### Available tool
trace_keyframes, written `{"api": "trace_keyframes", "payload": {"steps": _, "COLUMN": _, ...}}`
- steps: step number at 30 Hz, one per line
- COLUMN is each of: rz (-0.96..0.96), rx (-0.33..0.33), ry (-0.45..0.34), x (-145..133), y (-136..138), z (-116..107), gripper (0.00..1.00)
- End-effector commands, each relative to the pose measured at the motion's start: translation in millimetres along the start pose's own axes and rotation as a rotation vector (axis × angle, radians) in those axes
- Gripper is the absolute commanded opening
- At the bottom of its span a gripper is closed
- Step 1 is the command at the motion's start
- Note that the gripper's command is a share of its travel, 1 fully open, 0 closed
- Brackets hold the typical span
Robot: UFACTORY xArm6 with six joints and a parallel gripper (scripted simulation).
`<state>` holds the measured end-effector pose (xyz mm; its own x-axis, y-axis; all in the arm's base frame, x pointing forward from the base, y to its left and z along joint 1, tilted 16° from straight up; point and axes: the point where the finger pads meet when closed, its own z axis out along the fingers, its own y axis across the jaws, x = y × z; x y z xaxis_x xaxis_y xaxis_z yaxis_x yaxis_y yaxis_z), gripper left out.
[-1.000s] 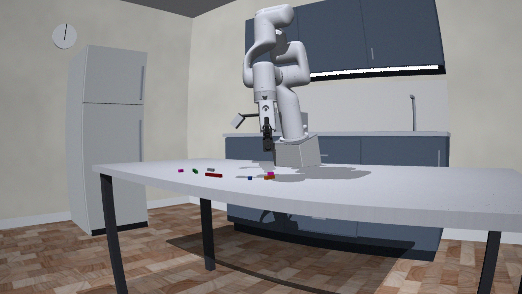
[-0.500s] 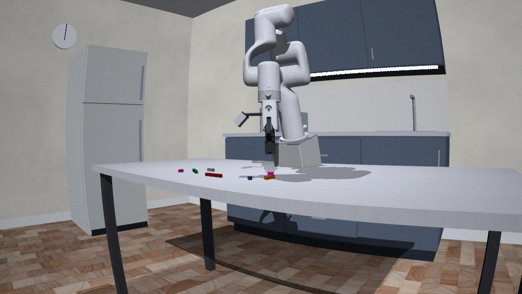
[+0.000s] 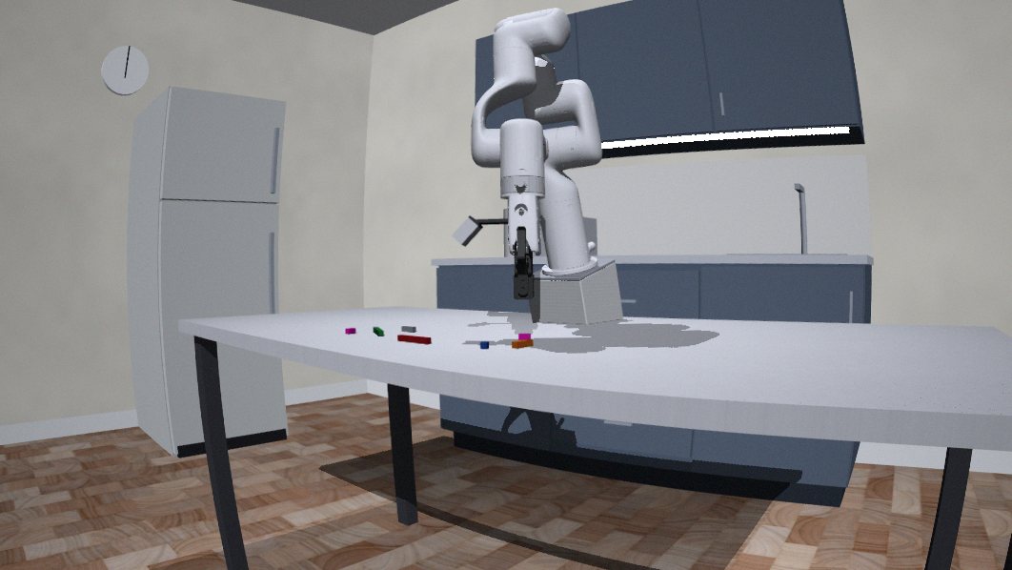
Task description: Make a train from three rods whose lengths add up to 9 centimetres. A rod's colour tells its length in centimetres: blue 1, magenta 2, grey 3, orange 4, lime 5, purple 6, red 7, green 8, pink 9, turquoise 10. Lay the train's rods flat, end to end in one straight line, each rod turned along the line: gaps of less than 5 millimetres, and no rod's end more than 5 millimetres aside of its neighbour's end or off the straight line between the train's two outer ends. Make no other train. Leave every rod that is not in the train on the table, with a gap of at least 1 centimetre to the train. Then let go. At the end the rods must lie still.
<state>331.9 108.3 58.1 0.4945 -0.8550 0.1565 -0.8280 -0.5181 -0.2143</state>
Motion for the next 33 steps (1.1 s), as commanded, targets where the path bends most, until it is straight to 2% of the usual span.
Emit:
{"api": "trace_keyframes", "payload": {"steps": 1, "rz": 0.0, "rx": 0.003, "ry": 0.001, "x": 0.3, "y": -1.2, "z": -0.6, "gripper": 0.24}}
{"api": "trace_keyframes", "payload": {"steps": 21, "rz": 0.0, "rx": 0.003, "ry": 0.001, "x": 0.2, "y": -1.2, "z": 2.3, "gripper": 0.24}}
{"api": "trace_keyframes", "payload": {"steps": 33, "rz": 0.0, "rx": 0.003, "ry": 0.001, "x": -0.1, "y": -1.3, "z": 19.1, "gripper": 0.24}}
